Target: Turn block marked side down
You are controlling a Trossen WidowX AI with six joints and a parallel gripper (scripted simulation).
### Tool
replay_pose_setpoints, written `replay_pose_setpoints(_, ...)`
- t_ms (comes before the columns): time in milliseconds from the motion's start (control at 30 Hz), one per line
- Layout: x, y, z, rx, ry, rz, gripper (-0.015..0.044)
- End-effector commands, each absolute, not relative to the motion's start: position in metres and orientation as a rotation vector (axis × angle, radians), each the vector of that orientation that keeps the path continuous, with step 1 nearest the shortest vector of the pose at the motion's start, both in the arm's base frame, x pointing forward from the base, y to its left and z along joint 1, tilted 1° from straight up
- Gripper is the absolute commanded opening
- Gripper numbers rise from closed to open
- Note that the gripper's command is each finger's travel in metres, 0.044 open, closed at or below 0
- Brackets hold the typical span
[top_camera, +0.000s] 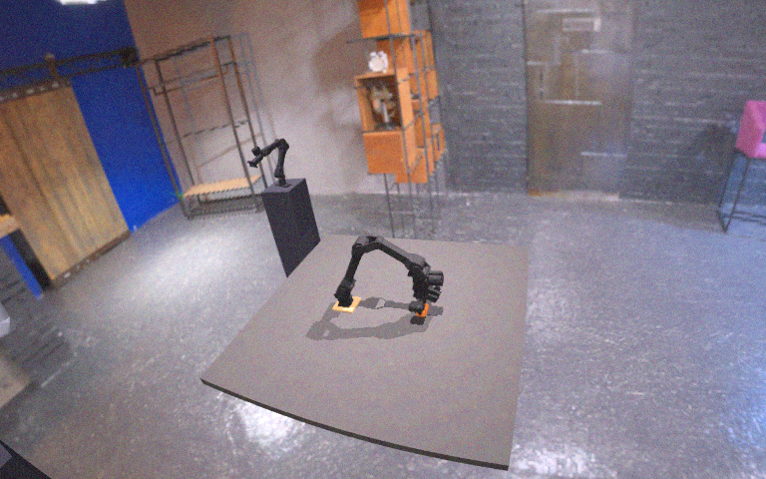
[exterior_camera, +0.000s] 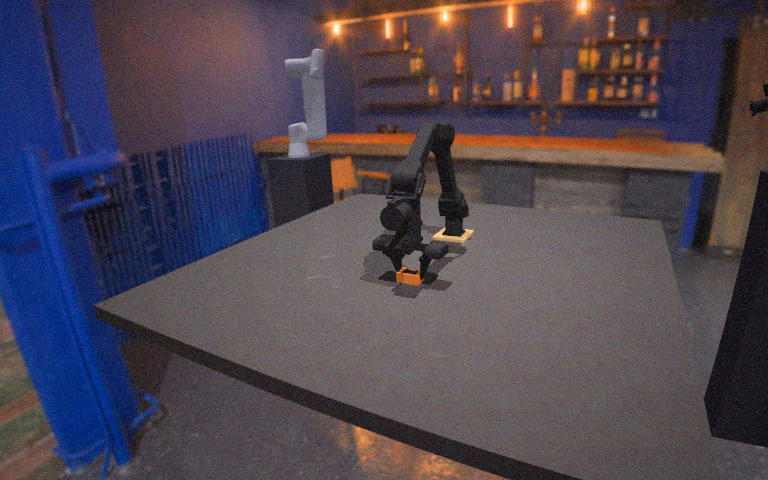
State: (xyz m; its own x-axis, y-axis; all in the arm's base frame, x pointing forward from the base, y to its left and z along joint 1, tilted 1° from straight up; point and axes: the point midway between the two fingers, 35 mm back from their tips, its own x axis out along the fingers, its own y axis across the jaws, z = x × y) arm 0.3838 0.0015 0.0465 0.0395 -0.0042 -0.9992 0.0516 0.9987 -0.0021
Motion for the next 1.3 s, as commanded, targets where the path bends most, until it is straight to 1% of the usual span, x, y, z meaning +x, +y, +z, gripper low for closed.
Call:
replay_pose_setpoints(0,0.384,0.001,0.06,0.033,1.529,-0.043,0.0057)
replay_pose_setpoints(67,0.383,0.001,0.071,0.033,1.529,-0.043,0.0005)
replay_pose_setpoints(100,0.383,0.001,0.074,0.033,1.529,-0.043,0.0)
replay_pose_setpoints(267,0.384,0.001,0.074,0.032,1.508,-0.043,0.0)
replay_pose_setpoints(1267,0.383,0.001,0.066,0.019,1.067,-0.046,0.0)
